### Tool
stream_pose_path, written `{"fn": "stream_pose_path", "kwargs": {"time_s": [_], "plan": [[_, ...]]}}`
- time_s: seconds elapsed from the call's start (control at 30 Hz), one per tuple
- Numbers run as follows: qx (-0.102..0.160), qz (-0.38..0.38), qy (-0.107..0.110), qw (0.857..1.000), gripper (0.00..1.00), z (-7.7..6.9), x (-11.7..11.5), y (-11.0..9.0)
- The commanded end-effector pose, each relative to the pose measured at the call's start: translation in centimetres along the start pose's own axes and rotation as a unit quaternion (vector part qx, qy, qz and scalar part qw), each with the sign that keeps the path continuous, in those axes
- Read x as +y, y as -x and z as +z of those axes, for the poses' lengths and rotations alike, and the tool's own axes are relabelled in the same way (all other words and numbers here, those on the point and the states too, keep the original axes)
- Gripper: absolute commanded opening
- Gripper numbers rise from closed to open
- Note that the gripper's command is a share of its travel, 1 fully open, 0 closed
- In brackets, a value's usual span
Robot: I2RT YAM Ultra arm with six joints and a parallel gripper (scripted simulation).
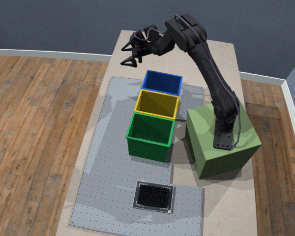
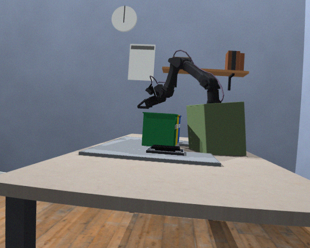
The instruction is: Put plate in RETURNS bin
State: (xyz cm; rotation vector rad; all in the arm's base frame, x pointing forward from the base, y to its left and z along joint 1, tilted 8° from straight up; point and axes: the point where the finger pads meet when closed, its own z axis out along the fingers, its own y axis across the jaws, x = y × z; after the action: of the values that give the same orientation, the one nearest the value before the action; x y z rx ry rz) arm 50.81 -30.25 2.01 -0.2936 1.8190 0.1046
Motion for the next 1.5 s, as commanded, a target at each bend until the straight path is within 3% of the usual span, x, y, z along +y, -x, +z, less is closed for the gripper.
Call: {"fn": "stream_pose_path", "kwargs": {"time_s": [0.0,0.53,0.63,0.87,0.97,1.17,1.3,1.47], "plan": [[-0.008,-0.011,-0.005,1.0,1.0,-0.3,-0.6,1.1],[-0.008,-0.011,-0.005,1.0,1.0,-0.3,-0.6,1.1],[0.008,0.023,0.02,1.0,1.0,0.8,0.7,1.3],[0.011,0.026,0.018,0.999,1.0,2.5,3.2,3.1],[0.03,0.055,0.038,0.997,1.0,3.4,4.2,3.7],[0.032,0.059,0.039,0.997,1.0,4.7,5.5,4.3],[0.056,0.089,0.059,0.993,1.0,5.6,7.2,5.0],[0.06,0.095,0.061,0.992,1.0,6.7,9.4,5.5]]}}
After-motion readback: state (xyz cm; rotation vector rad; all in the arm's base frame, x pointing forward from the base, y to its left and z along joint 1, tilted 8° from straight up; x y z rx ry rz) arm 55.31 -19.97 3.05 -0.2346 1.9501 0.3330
